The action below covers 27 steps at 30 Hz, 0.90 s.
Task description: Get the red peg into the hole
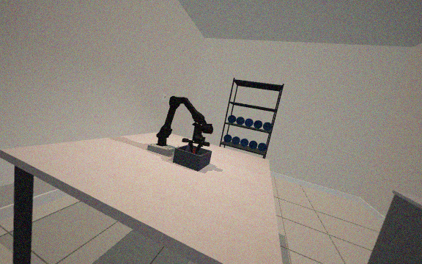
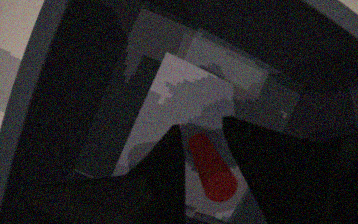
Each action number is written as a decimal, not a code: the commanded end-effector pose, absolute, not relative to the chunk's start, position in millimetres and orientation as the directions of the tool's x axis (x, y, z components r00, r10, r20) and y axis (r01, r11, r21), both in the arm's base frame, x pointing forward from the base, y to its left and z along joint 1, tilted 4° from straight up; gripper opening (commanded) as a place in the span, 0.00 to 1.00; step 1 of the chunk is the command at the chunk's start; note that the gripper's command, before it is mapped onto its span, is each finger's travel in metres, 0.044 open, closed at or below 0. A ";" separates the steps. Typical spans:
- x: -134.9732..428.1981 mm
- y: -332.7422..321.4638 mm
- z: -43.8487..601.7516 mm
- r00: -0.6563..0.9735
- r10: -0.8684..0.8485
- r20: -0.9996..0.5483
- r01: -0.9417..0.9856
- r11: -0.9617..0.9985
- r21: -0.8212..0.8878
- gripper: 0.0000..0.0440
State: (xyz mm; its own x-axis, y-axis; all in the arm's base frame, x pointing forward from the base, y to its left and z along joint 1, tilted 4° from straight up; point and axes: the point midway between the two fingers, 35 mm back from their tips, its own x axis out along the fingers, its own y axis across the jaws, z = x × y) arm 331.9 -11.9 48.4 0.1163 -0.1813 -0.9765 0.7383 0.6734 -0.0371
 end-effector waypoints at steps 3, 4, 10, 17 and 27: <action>341.2 -15.2 49.4 0.114 -0.160 -0.980 0.720 0.693 -0.030 0.40; 343.6 -14.9 50.9 0.113 -0.154 -0.982 0.719 0.694 -0.026 0.45; 363.2 -12.2 62.0 0.106 -0.103 -0.989 0.717 0.697 0.005 0.81; 390.6 -3.4 78.2 0.129 -0.029 -0.991 0.709 0.702 0.072 1.00; 425.9 13.6 97.3 0.211 0.043 -0.977 0.670 0.721 0.176 1.00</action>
State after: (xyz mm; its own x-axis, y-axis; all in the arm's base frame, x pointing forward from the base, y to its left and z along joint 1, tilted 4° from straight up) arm 374.0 -14.4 77.1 0.0000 -0.0280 -0.9996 0.7184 0.6953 -0.0195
